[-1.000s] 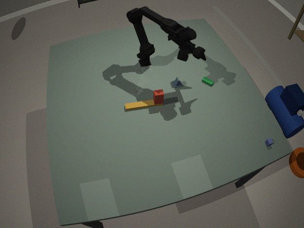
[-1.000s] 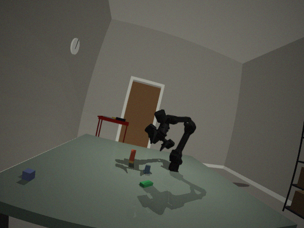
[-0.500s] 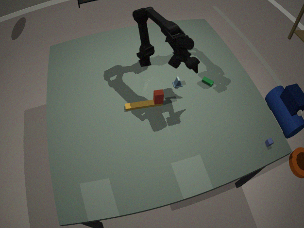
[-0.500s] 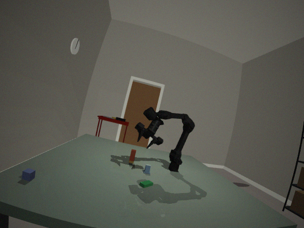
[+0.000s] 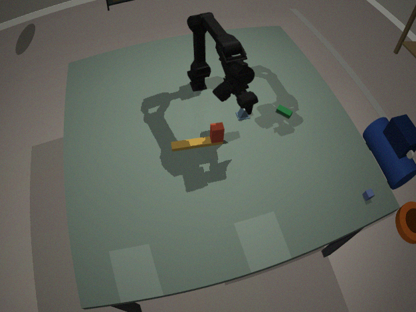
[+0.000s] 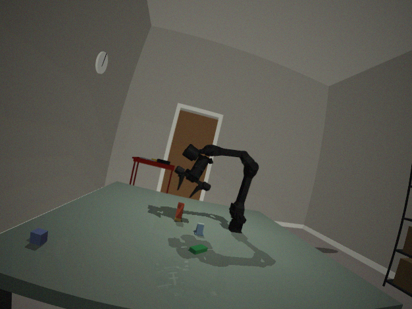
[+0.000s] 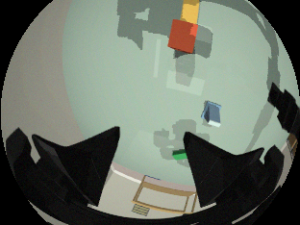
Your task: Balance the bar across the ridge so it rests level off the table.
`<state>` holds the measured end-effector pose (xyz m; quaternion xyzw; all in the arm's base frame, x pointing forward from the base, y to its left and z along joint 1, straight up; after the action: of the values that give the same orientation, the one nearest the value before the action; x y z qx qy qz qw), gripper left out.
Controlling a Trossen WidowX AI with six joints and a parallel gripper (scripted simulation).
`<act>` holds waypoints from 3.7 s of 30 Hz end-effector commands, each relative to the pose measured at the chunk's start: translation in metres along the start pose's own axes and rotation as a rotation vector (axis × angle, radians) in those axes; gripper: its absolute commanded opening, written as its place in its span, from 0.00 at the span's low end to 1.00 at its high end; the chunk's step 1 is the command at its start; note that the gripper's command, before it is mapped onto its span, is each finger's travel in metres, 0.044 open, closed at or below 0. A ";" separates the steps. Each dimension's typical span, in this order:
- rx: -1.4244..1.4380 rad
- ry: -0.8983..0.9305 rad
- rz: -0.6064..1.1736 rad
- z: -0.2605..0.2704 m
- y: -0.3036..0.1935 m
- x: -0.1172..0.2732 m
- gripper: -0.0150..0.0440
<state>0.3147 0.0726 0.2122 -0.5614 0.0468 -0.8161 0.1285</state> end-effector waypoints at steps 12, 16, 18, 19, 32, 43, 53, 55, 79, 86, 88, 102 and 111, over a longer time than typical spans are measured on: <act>-0.057 -0.161 -0.185 -0.001 0.088 0.014 0.79; -0.071 -0.214 -0.214 -0.004 0.108 0.019 0.79; -0.079 -0.243 -0.227 -0.006 0.118 0.022 0.79; -0.082 -0.258 -0.233 -0.007 0.123 0.024 0.79; -0.102 -0.338 -0.257 -0.016 0.153 0.023 0.79; -0.102 -0.338 -0.257 -0.037 0.171 -0.044 0.79; -0.102 -0.338 -0.257 -0.055 0.177 -0.076 0.79; -0.102 -0.338 -0.257 -0.055 0.177 -0.076 0.79; -0.102 -0.338 -0.257 -0.064 0.183 -0.099 0.79; -0.102 -0.338 -0.257 -0.064 0.183 -0.099 0.79; -0.102 -0.338 -0.257 -0.064 0.183 -0.099 0.79; -0.107 -0.337 -0.255 -0.064 0.183 -0.099 0.43; -0.106 -0.337 -0.255 -0.058 0.181 -0.089 0.25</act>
<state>0.3158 -0.0811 0.0616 -0.7009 -0.0025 -0.7133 0.0015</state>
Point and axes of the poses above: the point midway between the two fingers, 35 mm back from their tips, its own x axis back along the fingers, its own z axis across the jaws, y = z × x, the point moved 1 cm from there along x, back along the fingers, and after that the axes turned 6 degrees about x, right-handed, at the moved point
